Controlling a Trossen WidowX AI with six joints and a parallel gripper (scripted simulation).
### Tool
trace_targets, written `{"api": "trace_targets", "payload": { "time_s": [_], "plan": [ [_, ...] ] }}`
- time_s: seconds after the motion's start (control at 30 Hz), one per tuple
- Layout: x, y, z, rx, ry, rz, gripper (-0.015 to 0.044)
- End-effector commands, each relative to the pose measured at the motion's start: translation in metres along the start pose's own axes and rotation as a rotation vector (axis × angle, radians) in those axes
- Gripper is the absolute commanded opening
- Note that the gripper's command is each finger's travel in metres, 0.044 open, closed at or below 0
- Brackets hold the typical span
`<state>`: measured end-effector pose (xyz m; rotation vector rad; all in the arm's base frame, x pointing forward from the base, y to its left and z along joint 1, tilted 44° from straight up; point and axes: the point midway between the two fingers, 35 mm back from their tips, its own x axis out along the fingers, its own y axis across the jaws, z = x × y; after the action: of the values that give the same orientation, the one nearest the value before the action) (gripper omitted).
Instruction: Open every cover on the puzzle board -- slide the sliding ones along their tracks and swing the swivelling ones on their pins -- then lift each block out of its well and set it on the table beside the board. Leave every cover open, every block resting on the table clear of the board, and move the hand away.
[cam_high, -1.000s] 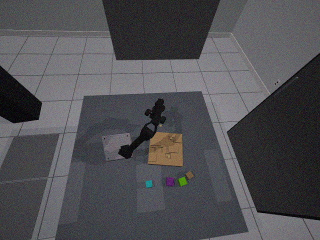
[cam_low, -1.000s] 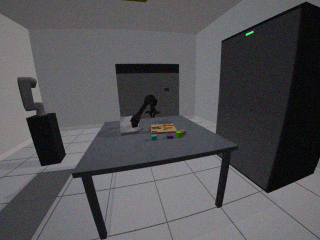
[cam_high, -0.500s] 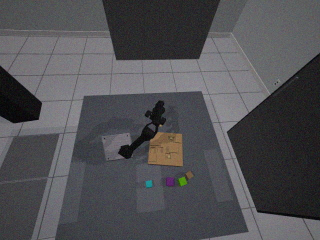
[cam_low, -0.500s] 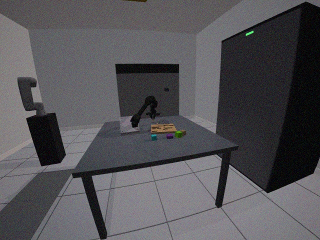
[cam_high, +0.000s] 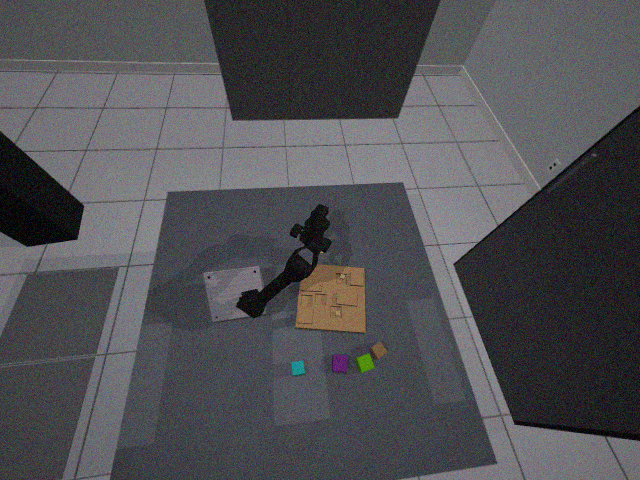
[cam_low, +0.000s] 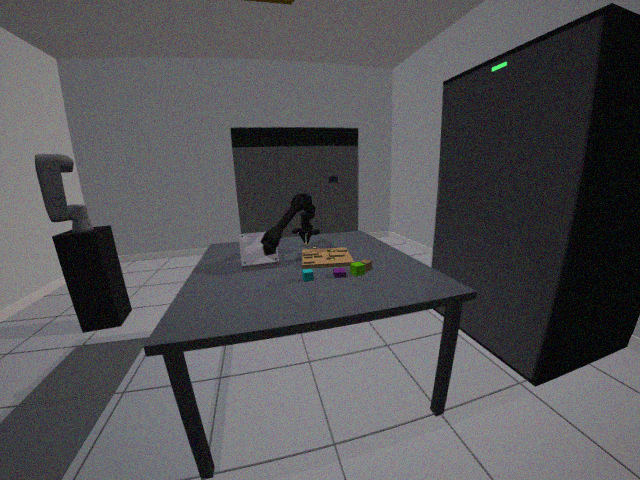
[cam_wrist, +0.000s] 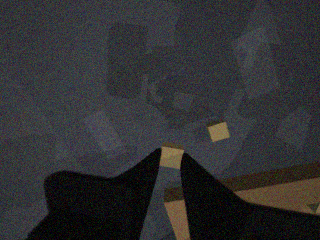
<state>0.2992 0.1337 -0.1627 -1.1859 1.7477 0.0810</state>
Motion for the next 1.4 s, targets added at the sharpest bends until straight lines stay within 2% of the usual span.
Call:
{"api": "trace_targets", "payload": {
  "time_s": [0.0, 0.73, 1.17, 1.2, 1.37],
  "plan": [
    [0.009, 0.000, -0.002, -0.006, 0.006, -0.004, 0.0080],
    [0.040, 0.001, -0.006, -0.006, 0.009, -0.006, 0.0080],
    [0.036, 0.000, -0.005, 0.000, 0.005, -0.002, 0.0421],
    [0.034, 0.000, -0.004, 0.000, 0.005, -0.002, 0.0440],
    [0.019, 0.000, -0.003, -0.001, 0.005, -0.002, 0.0440]
  ]
}}
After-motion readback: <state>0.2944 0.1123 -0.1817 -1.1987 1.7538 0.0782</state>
